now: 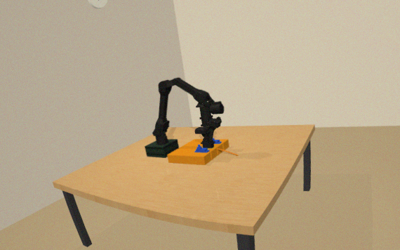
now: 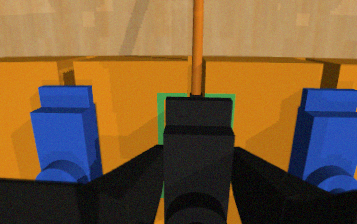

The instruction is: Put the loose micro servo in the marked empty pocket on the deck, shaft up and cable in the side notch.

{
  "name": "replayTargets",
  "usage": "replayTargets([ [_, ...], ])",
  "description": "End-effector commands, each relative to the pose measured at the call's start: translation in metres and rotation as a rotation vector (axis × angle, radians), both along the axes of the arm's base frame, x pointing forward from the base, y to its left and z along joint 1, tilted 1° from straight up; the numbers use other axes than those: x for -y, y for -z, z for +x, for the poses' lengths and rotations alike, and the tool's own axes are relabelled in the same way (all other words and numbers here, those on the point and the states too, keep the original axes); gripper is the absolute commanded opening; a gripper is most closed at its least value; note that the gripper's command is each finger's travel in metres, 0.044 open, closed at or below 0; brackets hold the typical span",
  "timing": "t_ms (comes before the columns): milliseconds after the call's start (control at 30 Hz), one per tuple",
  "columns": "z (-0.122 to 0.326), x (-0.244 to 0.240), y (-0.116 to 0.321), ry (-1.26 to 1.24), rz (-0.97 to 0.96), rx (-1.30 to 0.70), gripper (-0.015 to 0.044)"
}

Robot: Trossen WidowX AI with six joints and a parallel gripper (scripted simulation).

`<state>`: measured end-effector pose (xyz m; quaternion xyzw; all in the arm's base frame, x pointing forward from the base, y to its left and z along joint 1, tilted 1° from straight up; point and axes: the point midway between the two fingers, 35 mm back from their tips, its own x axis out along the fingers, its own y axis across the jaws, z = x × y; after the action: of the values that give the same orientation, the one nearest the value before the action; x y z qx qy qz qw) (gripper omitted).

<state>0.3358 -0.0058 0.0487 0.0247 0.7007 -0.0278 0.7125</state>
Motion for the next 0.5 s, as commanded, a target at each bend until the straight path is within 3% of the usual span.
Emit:
replayTargets([
  [0, -0.0001, -0.0001, 0.0038, -0.006, 0.001, -0.002, 0.0000],
  [467, 0.0000, 0.0000, 0.0131, -0.006, 0.001, -0.002, 0.0000],
])
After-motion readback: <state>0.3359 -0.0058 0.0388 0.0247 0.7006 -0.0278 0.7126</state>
